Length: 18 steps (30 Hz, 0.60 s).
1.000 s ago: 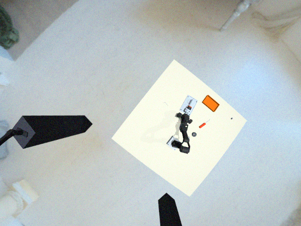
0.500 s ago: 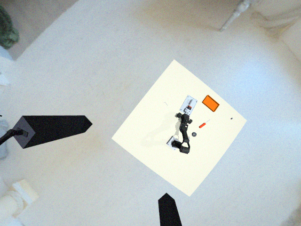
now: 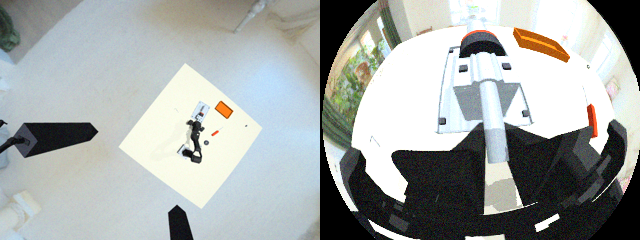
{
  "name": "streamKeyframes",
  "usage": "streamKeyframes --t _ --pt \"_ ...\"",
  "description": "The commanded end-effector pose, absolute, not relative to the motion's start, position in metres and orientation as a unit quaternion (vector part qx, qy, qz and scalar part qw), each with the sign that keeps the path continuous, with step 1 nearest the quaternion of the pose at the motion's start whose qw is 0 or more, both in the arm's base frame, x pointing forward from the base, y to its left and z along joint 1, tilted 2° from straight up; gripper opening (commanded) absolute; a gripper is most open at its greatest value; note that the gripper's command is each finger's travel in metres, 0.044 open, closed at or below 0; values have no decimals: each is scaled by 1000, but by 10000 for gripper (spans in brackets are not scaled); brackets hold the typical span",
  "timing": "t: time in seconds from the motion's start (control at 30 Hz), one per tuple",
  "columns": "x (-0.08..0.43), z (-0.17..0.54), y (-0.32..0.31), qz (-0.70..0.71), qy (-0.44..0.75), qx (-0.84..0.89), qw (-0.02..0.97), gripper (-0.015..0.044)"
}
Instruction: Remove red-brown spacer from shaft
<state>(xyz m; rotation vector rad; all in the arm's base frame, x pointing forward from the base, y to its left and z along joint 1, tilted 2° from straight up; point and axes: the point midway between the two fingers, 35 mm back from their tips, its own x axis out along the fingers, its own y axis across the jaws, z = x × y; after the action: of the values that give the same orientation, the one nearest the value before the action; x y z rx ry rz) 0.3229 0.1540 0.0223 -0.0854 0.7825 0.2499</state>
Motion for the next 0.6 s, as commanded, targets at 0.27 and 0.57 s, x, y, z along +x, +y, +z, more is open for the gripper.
streamKeyframes --t 0.27,0.57 --pt "321 22 154 122 381 -40 915 0" --pt "320 22 154 122 381 -40 915 0"
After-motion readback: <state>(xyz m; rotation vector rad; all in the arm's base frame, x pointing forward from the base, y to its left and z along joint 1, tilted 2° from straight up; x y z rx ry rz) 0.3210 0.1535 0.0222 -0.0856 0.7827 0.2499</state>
